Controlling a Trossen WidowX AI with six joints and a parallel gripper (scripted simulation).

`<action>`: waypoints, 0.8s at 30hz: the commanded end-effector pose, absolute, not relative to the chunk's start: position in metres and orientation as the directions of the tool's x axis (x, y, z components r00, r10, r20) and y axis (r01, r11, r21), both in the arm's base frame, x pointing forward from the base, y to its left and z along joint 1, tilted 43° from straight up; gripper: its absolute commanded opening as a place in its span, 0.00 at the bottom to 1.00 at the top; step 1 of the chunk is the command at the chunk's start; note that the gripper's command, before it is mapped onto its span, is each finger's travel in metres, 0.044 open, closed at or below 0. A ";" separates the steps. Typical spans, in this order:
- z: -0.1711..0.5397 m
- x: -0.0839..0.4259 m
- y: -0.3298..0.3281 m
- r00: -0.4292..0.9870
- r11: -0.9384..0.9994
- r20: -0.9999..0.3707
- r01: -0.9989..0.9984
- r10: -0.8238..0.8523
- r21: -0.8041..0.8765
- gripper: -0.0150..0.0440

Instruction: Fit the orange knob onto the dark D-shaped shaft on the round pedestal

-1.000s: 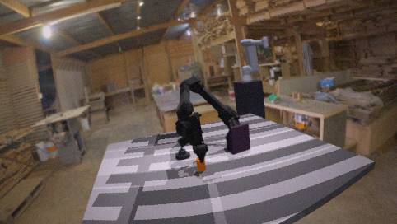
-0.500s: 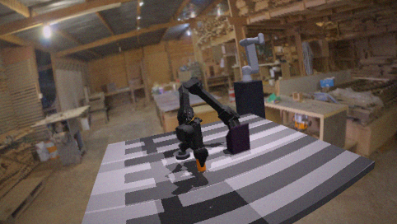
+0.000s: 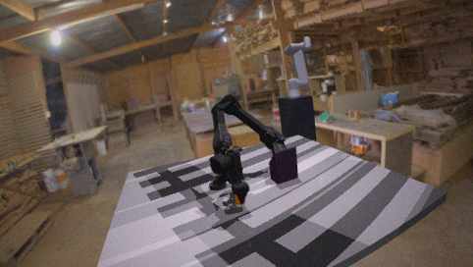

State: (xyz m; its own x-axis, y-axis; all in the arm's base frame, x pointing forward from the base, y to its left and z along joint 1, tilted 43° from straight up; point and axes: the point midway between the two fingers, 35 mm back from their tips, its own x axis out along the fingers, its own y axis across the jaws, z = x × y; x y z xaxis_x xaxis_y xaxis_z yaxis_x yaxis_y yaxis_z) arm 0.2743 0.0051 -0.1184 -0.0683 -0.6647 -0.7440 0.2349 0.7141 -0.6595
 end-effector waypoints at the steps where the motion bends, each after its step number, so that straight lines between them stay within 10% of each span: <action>1: -0.122 0.271 0.000 -0.074 0.710 -0.739 0.227 -0.670 -0.666 1.00; 11: -0.122 0.271 0.000 -0.074 0.710 -0.739 0.227 -0.670 -0.666 0.56; 24: -0.104 0.276 0.020 -0.092 0.711 -0.742 0.231 -0.664 -0.664 0.25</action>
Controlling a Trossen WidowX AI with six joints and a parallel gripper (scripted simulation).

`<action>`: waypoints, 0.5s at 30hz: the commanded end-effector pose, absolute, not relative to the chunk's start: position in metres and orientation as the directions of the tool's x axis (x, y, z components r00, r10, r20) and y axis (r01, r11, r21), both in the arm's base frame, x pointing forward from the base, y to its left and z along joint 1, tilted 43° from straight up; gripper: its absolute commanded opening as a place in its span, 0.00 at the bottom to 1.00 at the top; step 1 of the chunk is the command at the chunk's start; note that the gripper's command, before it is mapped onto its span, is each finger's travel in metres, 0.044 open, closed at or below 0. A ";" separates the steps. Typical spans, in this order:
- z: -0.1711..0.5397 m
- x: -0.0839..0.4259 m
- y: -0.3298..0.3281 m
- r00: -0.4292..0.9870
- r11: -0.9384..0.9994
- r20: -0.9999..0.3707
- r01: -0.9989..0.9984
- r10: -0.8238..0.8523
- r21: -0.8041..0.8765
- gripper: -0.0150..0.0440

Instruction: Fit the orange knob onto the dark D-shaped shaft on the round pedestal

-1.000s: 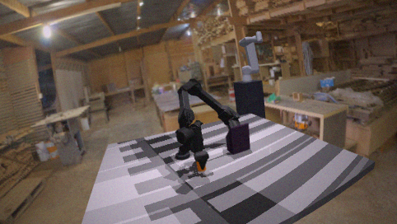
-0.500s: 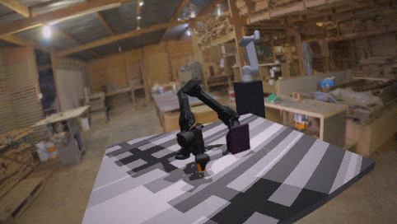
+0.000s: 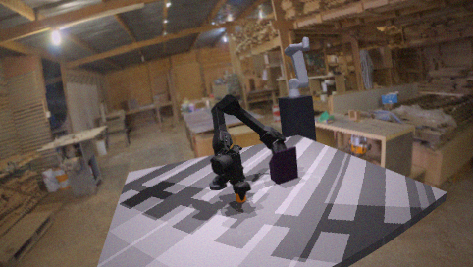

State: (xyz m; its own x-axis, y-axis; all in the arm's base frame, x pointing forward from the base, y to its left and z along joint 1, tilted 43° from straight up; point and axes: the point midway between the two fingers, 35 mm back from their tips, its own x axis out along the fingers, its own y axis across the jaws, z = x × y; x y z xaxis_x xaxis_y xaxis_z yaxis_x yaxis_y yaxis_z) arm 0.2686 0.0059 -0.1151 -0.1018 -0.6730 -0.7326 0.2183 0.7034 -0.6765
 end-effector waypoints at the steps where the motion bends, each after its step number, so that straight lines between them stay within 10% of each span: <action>1: -0.099 0.277 0.024 -0.096 0.711 -0.743 0.232 -0.663 -0.664 0.25; 15: -0.020 0.282 0.095 -0.075 0.715 -0.744 0.226 -0.664 -0.662 0.25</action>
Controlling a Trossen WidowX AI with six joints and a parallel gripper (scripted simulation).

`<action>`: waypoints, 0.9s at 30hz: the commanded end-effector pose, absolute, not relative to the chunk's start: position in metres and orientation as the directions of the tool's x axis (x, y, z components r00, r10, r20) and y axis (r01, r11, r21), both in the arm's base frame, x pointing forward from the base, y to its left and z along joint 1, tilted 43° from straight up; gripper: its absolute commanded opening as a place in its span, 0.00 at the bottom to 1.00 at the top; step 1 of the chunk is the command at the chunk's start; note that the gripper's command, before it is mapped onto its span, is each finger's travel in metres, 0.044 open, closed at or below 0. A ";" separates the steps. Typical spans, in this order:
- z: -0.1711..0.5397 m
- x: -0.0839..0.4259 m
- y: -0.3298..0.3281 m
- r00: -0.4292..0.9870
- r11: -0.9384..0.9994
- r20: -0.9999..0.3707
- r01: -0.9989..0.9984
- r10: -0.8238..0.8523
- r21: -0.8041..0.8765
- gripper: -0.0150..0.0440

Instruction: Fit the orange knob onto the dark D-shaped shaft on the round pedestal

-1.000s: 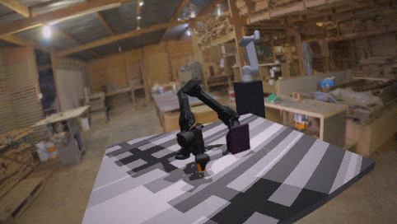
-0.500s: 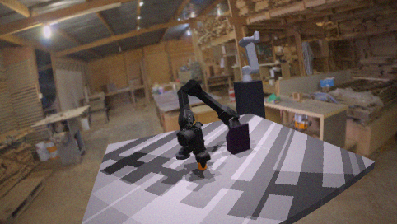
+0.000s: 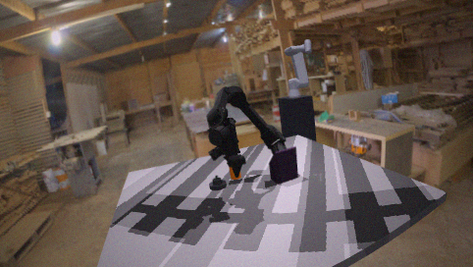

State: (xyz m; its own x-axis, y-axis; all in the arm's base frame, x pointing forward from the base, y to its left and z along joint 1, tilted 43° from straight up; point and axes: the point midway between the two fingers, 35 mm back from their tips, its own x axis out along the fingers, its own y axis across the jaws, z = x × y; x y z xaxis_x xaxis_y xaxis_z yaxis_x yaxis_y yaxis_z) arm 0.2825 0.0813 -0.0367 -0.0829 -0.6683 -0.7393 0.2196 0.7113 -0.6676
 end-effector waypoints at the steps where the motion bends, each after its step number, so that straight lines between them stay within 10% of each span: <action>1: -0.019 0.282 0.095 -0.075 0.715 -0.743 0.226 -0.665 -0.662 0.25; 27: 0.011 0.304 0.041 -0.071 0.738 -0.764 0.217 -0.641 -0.639 0.25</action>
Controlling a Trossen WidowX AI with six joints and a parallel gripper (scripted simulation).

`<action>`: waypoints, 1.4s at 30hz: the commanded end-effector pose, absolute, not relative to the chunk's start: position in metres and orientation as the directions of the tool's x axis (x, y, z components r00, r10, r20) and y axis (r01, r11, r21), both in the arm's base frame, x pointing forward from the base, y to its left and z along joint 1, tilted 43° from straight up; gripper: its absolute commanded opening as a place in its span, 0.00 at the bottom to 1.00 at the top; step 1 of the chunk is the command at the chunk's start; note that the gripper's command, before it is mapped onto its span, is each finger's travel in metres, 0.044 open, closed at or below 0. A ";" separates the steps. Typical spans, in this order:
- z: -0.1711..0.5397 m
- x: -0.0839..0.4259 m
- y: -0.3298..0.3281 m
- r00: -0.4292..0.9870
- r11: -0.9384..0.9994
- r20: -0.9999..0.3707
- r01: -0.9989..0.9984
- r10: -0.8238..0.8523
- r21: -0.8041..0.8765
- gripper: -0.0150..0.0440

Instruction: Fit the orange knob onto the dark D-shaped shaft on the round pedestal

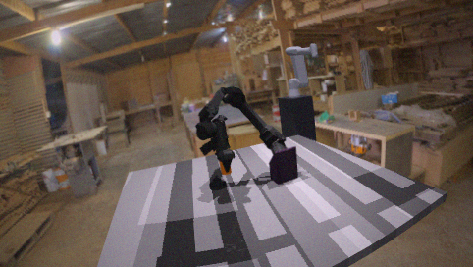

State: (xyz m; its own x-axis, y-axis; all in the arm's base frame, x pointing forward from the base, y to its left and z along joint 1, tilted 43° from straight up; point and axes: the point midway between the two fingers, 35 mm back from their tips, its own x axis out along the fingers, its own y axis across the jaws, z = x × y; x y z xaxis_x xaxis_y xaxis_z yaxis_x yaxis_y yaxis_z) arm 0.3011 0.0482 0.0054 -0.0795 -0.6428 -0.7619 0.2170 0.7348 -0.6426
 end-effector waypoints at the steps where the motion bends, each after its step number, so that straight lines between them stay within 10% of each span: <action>1: 0.012 0.304 0.038 -0.071 0.738 -0.764 0.217 -0.641 -0.639 0.25; 42: 0.073 0.305 -0.077 -0.068 0.719 -0.746 0.224 -0.662 -0.658 0.25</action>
